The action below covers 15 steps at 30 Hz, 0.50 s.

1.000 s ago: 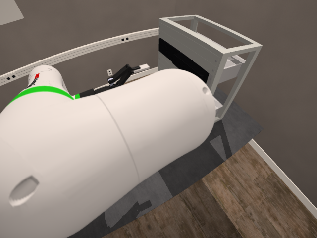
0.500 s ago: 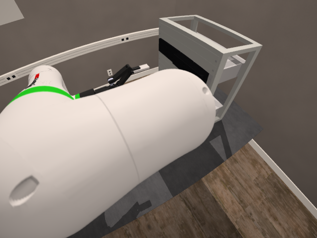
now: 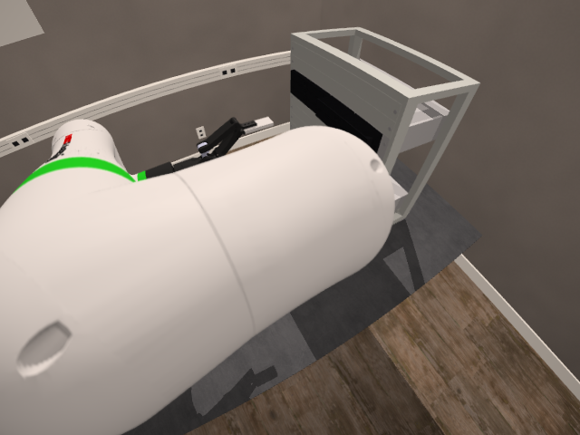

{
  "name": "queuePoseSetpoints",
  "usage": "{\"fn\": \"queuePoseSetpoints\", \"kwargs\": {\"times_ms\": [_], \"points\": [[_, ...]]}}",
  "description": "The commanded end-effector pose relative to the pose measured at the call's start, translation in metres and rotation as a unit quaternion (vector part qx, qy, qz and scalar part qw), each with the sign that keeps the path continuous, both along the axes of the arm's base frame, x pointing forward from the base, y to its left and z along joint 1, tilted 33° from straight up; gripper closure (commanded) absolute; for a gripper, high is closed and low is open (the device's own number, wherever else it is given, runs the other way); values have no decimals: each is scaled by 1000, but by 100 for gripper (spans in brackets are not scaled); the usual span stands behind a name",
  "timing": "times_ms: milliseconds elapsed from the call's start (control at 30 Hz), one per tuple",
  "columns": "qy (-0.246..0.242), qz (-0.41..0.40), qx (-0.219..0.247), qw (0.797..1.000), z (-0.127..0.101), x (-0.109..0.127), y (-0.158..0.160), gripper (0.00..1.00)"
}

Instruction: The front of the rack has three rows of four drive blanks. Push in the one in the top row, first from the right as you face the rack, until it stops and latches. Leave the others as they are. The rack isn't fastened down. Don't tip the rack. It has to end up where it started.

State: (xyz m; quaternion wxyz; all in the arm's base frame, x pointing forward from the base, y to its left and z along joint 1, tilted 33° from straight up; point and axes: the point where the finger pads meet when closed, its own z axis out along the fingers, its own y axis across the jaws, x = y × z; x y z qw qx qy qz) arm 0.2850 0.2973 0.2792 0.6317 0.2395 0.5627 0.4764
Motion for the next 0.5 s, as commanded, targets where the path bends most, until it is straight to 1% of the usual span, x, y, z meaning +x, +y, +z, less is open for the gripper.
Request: {"fn": "queuePoseSetpoints", "kwargs": {"times_ms": [0,300,467], "points": [[0,0,0,1000,0,0,0,0],[0,0,0,1000,0,0,0,0],[0,0,0,1000,3,5,0,0]]}}
